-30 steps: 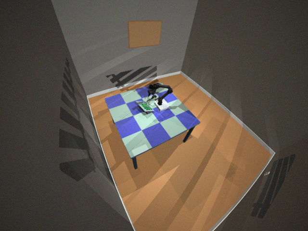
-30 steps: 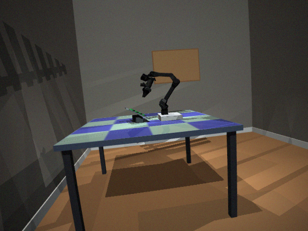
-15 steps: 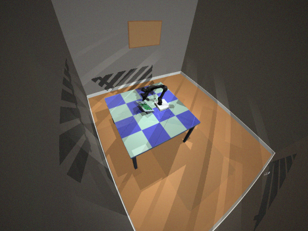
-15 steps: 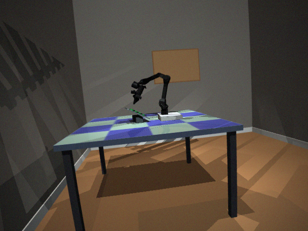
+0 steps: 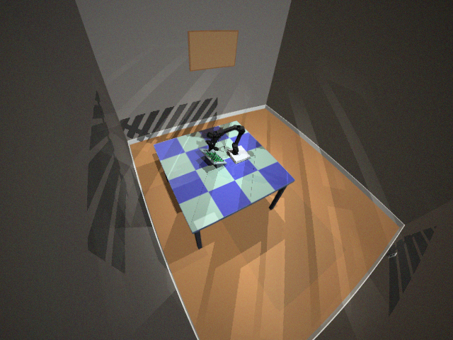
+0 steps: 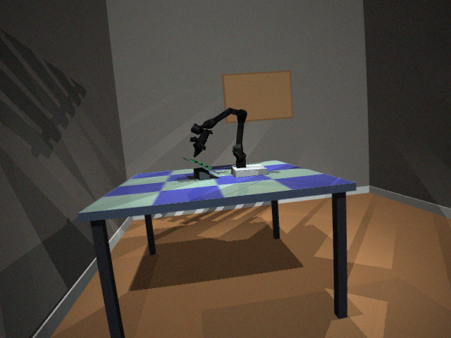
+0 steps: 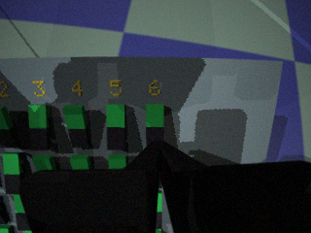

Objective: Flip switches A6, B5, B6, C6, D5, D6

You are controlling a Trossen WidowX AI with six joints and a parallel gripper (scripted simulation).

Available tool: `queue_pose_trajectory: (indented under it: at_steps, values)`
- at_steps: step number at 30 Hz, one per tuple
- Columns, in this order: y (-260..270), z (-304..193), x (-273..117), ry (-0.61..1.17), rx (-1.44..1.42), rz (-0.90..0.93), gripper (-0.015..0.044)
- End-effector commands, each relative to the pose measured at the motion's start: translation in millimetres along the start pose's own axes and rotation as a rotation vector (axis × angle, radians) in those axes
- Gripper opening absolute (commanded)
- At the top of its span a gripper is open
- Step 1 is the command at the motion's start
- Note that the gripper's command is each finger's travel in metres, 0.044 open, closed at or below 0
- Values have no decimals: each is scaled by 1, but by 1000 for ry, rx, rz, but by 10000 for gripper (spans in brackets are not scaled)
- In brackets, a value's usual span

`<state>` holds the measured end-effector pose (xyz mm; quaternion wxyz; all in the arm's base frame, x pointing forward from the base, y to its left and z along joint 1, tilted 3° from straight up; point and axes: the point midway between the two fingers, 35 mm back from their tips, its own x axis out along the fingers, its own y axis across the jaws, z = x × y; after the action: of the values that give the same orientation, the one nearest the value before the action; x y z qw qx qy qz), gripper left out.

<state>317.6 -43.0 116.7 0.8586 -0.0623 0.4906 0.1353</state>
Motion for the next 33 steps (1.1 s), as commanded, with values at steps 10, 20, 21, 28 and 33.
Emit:
queue_pose_trajectory:
  at_steps: [10,20,21,28,33]
  values:
    - [1,-3,17,6,9,4,0]
    - [1,-3,17,6,9,4,0]
    - [1,-3,17,6,9,4,0]
    - [1,-3,17,6,9,4,0]
    - [1,-3,17,6,9,4,0]
